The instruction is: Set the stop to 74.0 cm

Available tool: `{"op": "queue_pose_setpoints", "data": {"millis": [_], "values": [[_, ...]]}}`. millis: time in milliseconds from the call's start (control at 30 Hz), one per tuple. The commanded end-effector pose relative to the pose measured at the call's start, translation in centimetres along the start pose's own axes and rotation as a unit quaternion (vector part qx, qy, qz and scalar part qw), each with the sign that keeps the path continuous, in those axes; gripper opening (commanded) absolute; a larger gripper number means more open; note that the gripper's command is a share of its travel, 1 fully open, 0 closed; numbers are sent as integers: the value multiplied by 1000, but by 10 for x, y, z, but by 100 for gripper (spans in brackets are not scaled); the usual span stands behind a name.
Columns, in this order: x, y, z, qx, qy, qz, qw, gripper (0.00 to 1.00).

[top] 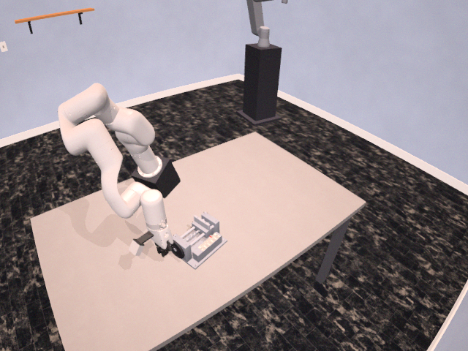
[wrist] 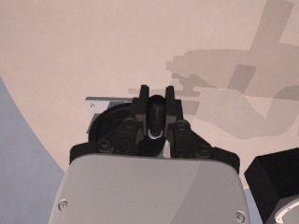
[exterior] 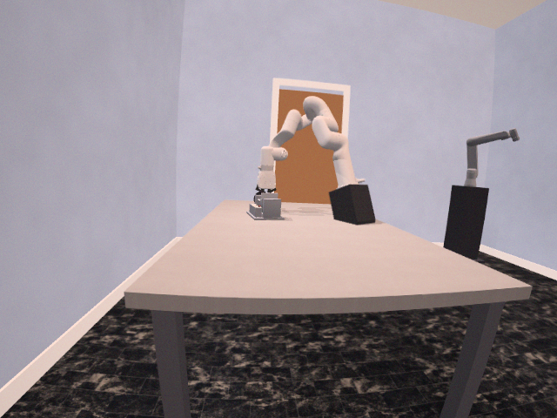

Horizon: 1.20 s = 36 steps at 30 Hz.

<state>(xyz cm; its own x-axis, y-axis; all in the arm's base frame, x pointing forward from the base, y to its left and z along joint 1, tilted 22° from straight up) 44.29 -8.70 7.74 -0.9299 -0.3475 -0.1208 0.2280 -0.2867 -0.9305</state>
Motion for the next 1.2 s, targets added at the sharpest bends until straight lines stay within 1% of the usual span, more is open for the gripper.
{"op": "queue_pose_setpoints", "data": {"millis": [0,433,633,700,867,1167], "values": [[-1,-5,0,0,-1,0,1000,6],[-10,-20,0,0,-1,0,1000,6],[-25,-29,-1,0,-1,0,1000,6],[-25,-29,-1,0,-1,0,1000,6],[-39,-29,-2,0,-1,0,1000,6],[-56,-20,-3,0,-1,0,1000,6]]}}
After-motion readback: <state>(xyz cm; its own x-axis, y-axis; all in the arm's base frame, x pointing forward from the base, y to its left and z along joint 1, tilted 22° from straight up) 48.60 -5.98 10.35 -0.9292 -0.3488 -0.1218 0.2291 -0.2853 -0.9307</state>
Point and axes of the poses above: the point where the finger pads meet when closed, its own y axis out along the fingers, its own x axis across the jaws, z = x × y, the point moved 3 cm from there along -y, back along the fingers, and after that the axes turned 3 degrees about y, right-handed, at the moved point
